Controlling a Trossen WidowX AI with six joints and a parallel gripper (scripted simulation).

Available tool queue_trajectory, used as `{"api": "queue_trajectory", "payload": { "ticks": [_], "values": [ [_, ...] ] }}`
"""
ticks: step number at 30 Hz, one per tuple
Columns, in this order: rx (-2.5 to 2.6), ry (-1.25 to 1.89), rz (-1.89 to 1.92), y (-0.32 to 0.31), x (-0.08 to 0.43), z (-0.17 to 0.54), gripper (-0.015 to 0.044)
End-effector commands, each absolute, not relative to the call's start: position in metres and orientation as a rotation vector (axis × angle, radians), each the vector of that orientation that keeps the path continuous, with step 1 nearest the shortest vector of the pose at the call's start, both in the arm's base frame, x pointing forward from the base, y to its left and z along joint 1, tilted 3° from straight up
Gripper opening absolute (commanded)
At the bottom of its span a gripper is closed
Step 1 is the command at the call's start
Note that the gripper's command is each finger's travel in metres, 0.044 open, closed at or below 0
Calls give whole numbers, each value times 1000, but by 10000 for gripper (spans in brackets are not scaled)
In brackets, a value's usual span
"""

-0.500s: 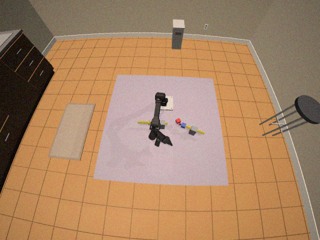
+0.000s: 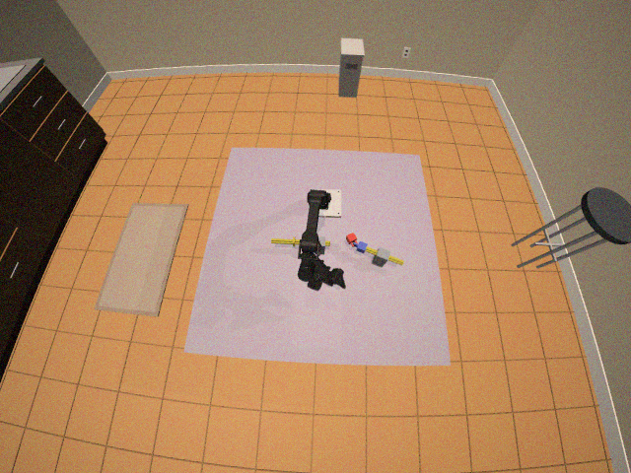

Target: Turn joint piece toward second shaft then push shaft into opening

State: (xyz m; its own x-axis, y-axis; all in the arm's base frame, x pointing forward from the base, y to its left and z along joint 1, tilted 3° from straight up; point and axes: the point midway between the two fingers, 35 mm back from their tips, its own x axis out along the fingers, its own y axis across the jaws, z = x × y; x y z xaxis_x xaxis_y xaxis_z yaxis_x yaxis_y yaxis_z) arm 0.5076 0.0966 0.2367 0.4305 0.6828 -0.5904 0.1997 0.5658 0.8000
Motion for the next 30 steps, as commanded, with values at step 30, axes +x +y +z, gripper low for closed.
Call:
{"api": "queue_trajectory", "payload": {
  "ticks": [30],
  "values": [
    [310, 1511, 124, 170, 283, 229, 440]
  ]
}}
